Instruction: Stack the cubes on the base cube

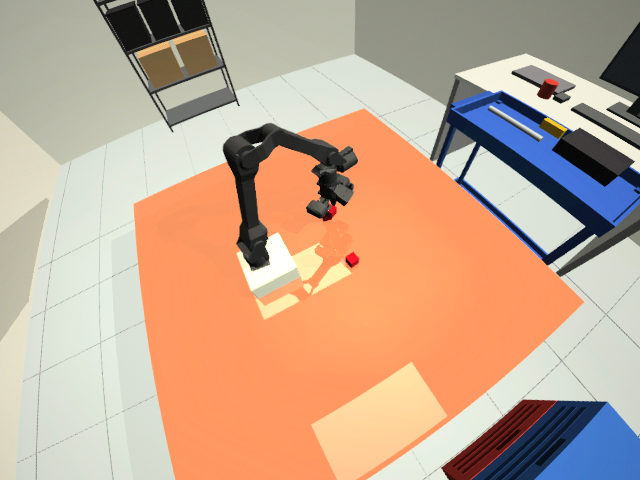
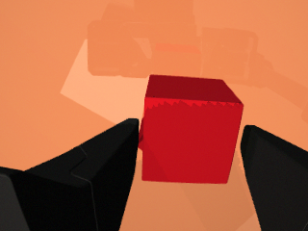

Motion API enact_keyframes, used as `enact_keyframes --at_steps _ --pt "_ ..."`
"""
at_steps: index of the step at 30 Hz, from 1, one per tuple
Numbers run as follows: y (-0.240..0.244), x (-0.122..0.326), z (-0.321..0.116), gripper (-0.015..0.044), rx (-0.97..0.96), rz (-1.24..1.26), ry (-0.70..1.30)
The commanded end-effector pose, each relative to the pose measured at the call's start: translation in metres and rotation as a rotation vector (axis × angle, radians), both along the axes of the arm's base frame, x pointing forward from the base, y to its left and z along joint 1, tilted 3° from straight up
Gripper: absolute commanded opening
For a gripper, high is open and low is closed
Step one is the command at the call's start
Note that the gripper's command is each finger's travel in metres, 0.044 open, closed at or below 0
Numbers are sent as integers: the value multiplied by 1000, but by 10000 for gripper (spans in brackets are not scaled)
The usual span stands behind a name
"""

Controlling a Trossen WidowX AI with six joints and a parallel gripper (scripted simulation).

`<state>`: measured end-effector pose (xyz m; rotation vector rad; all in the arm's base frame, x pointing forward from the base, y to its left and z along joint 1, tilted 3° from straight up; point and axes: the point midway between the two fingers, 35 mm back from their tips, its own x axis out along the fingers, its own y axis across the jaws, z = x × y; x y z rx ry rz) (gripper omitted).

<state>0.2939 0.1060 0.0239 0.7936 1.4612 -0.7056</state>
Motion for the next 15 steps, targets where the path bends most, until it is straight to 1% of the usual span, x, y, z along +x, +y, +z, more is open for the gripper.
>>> enact_keyframes --at_steps 1,15 --pt "0 1 8 205 2 0 -5" --pt "-1 1 29 205 1 0 -5"
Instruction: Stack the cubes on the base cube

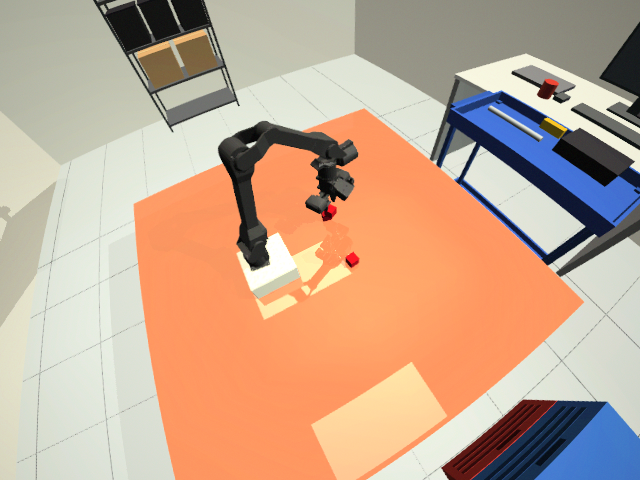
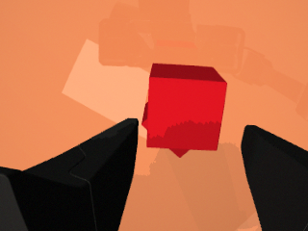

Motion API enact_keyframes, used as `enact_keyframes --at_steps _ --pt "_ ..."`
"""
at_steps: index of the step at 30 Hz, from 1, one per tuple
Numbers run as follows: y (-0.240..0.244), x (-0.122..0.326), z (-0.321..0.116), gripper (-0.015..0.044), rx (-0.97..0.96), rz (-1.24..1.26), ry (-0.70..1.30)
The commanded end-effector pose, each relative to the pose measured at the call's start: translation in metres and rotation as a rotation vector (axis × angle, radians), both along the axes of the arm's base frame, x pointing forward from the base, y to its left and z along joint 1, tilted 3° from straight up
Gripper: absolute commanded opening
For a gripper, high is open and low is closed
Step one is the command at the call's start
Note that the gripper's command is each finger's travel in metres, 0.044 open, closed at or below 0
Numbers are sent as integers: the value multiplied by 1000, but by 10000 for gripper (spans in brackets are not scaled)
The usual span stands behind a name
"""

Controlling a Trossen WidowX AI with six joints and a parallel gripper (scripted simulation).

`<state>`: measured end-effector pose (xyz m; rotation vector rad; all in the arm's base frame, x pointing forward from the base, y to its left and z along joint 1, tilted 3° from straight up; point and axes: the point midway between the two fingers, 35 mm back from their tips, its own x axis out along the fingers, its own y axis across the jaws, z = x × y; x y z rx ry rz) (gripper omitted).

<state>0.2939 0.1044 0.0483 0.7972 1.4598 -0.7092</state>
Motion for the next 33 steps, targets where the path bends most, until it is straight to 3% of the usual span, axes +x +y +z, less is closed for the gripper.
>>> enact_keyframes --at_steps 1,5,26,33 --pt "0 1 5 205 1 5 -5" --pt "-12 4 4 265 -1 -23 -2" --pt "-189 1 34 265 -15 -351 15" --pt "-201 -1 20 265 -15 -374 17"
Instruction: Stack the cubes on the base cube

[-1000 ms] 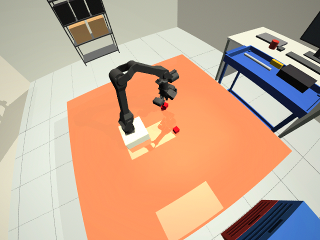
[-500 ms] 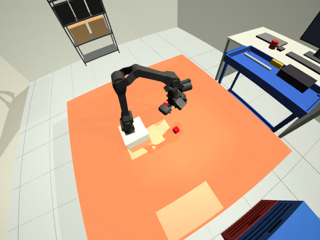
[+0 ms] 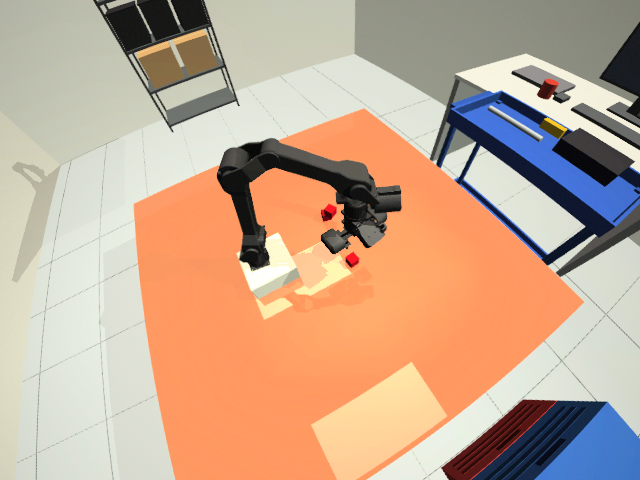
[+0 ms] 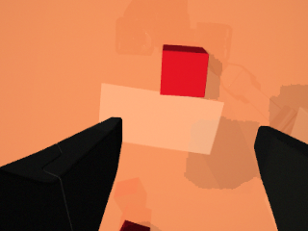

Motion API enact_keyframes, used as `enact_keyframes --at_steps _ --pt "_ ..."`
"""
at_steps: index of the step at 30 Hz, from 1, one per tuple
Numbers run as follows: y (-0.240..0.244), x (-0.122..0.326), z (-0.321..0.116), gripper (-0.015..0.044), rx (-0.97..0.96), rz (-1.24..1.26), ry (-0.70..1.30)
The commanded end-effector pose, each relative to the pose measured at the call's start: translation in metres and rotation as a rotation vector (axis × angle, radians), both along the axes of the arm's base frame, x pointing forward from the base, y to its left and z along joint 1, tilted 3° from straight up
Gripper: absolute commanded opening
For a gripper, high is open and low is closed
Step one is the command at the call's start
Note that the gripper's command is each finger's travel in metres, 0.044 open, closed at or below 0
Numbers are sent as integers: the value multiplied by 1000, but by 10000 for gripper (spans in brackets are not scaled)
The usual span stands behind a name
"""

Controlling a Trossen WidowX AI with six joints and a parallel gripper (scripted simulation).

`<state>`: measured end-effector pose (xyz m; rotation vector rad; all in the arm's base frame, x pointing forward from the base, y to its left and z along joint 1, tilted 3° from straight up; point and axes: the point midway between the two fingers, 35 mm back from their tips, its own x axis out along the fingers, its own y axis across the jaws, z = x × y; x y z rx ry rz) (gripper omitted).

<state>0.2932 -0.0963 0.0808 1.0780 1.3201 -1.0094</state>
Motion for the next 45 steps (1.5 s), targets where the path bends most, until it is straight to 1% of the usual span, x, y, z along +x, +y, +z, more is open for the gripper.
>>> enact_keyframes --at_steps 1,5,9,13,19,40,45 --pt "0 0 -23 265 1 9 8" --pt "2 -2 -57 265 1 9 8" --pt "2 -2 -60 265 1 9 8" --pt "3 -2 -73 265 1 9 9" --pt "3 -2 -75 265 1 9 9" --pt "4 -2 -107 265 2 9 9" --pt "4 -2 -107 134 2 9 9"
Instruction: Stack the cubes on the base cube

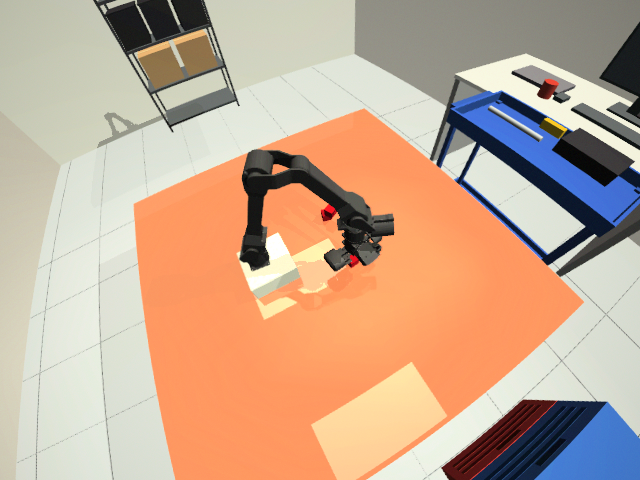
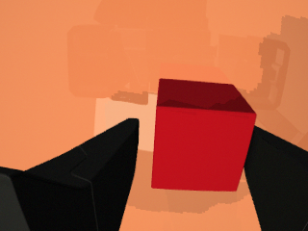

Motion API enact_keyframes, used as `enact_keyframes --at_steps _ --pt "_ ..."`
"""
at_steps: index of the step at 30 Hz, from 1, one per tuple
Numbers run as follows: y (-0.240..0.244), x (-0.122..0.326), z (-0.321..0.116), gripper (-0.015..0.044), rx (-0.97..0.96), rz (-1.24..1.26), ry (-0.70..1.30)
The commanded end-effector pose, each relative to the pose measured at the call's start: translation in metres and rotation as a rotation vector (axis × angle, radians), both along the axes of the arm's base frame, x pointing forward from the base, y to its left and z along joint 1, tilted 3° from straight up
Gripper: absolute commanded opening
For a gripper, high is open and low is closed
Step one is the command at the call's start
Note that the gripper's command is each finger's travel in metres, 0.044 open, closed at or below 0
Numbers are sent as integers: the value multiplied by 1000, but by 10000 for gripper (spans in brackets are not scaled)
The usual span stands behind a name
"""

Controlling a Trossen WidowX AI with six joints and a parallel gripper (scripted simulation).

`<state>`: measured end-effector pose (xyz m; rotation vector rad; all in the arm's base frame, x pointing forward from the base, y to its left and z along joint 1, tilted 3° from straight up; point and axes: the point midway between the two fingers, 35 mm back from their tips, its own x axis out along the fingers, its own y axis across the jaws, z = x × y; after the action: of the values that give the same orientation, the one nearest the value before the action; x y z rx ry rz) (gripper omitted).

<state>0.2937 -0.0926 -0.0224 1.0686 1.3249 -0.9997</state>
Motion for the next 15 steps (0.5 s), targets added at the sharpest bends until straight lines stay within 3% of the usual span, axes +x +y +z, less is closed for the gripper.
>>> enact_keyframes --at_steps 1,15 --pt "1 -2 -3 108 2 -4 9" --pt "-2 2 25 105 1 -4 9"
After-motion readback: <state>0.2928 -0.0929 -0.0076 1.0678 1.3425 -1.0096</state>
